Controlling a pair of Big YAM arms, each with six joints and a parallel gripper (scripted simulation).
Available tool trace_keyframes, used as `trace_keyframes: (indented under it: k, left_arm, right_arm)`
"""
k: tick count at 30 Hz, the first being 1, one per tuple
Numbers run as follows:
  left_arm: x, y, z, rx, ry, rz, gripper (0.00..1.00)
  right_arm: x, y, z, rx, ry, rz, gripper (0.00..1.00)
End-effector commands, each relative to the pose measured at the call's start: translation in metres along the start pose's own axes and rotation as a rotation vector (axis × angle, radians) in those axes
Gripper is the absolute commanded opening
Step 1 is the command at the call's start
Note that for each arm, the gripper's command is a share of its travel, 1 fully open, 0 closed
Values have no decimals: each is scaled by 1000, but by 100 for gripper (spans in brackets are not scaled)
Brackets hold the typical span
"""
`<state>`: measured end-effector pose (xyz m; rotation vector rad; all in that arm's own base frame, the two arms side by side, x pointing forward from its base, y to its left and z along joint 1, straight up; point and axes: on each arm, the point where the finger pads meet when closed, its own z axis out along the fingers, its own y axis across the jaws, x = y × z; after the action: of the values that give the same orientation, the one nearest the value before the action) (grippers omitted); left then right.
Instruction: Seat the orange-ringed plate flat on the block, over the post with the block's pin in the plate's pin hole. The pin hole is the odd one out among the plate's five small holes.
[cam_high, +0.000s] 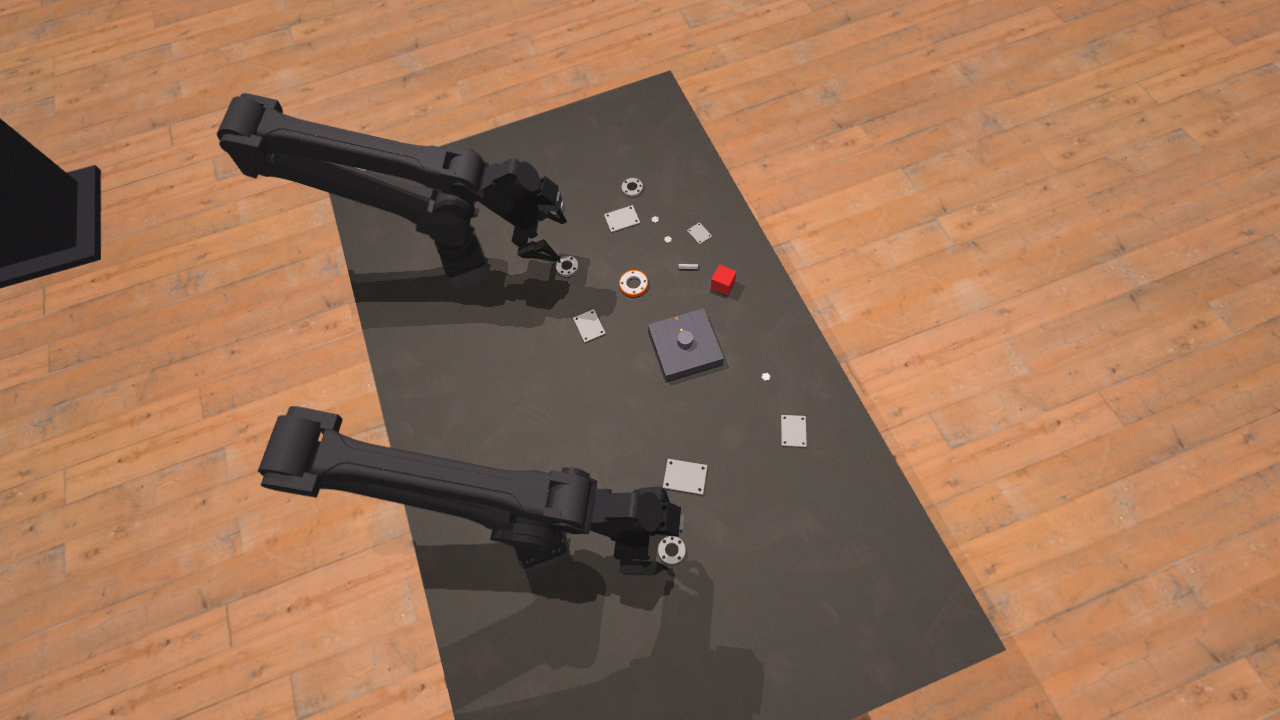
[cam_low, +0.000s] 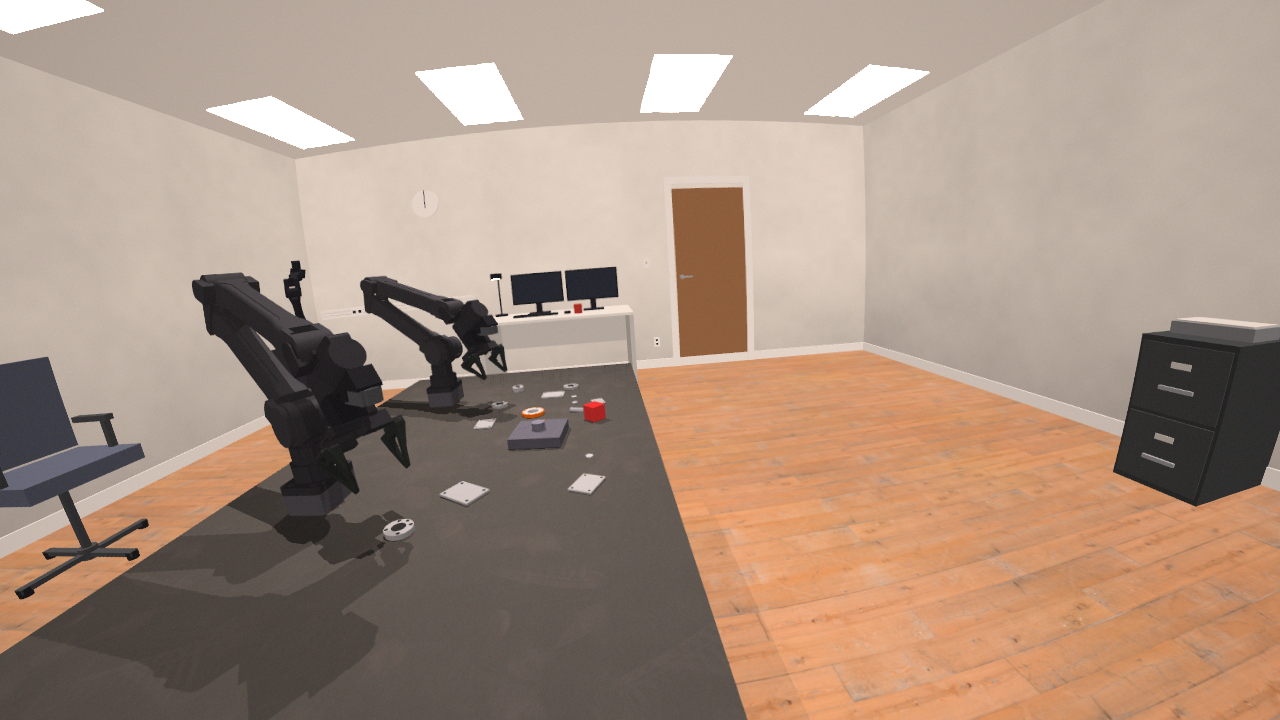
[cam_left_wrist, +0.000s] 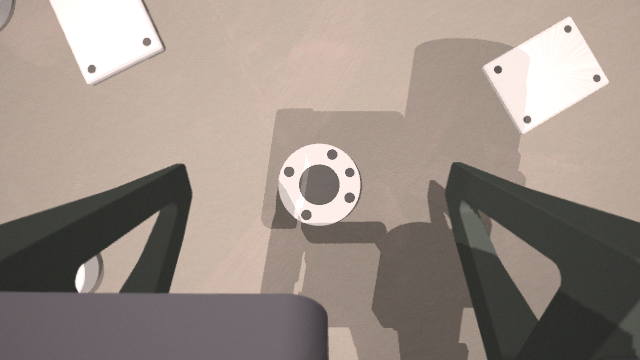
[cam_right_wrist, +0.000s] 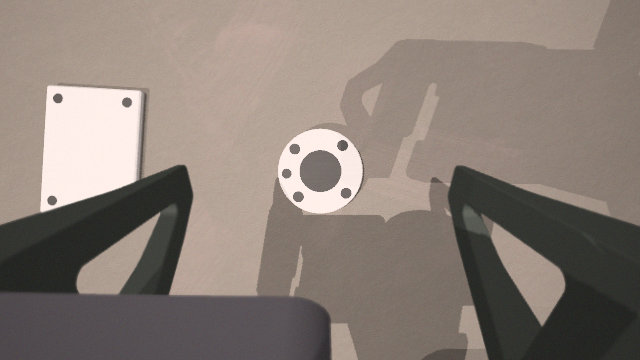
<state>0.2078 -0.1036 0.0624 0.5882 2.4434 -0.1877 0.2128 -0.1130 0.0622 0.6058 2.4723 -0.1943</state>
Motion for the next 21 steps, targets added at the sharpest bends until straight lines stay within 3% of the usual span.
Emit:
trace_keyframes:
  k: [1,10,13,21]
  left_arm:
    - [0,0,-1,-3,8,-9,100]
    - [8,20,-5,-55,16,-84,100]
    - [23,43,-6,-116,32,-157,100]
    - [14,120,-30,-315,-26,-423,100]
  right_arm:
    - [-8,0,-1,2,-24,8,100]
    - [-27,23,-5,-47,-57,-35,100]
    - [-30,48,-4,-97,-58,-107,100]
    - [-33,116,-1,-233,-61,-328,100]
